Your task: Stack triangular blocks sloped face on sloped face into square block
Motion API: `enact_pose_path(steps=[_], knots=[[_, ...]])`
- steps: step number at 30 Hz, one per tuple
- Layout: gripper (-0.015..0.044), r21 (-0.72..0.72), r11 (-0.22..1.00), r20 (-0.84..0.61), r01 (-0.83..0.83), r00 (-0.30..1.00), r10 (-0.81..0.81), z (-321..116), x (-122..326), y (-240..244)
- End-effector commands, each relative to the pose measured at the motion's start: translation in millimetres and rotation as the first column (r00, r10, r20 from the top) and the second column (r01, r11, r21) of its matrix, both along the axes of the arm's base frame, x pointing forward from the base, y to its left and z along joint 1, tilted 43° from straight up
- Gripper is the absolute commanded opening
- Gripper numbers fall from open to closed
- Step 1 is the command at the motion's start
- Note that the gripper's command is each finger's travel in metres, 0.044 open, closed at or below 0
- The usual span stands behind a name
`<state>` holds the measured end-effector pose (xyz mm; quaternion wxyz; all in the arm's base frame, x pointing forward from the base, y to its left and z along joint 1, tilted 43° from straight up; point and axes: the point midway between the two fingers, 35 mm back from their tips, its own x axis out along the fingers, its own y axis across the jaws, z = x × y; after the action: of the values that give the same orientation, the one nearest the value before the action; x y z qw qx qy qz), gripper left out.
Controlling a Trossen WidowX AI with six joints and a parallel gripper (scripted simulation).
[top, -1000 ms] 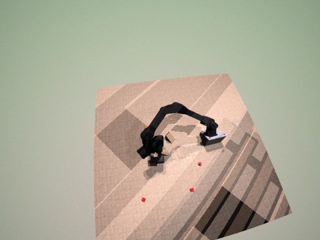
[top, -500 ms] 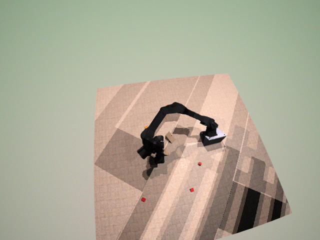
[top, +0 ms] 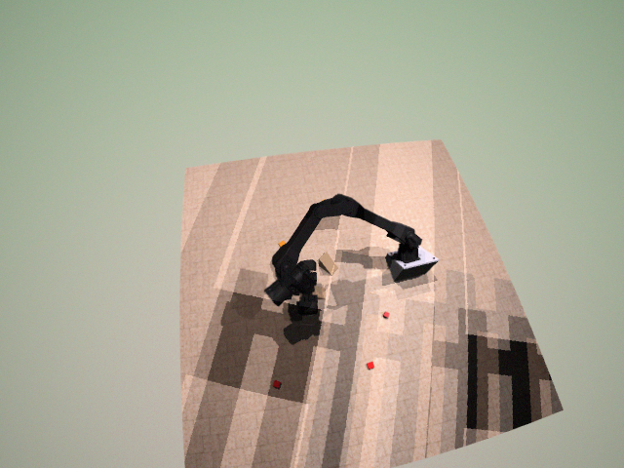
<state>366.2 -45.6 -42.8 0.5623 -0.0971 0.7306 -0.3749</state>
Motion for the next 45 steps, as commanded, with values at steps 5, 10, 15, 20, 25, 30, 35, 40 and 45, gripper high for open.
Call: enact_pose_path(steps=[5, 10, 15, 20, 25, 30, 35, 40, 45], knots=[[0.0000, -0.054, 0.992, 0.116, -0.116, 0.986, 0.122, 6.1, -6.6, 7.9], [0.0000, -0.103, 0.975, 0.199, -0.195, 0.957, 0.212, 8.4, -13.3, 13.2], [0.0000, -0.155, 0.952, 0.273, -0.264, 0.915, 0.298, 9.9, -20.2, 17.8], [0.0000, -0.214, 0.920, 0.342, -0.327, 0.857, 0.384, 10.5, -27.8, 22.1], [0.0000, -0.277, 0.882, 0.402, -0.382, 0.787, 0.468, 10.2, -35.8, 25.6], [0.0000, -0.342, 0.837, 0.452, -0.428, 0.705, 0.546, 8.9, -44.0, 28.5], [0.0000, -0.412, 0.784, 0.493, -0.464, 0.610, 0.620, 6.5, -52.8, 30.7], [0.0000, -0.485, 0.725, 0.523, -0.489, 0.502, 0.689, 3.2, -62.0, 31.8], [0.0000, -0.545, 0.679, 0.548, -0.491, 0.404, 0.732, -0.4, -69.8, 32.2]])
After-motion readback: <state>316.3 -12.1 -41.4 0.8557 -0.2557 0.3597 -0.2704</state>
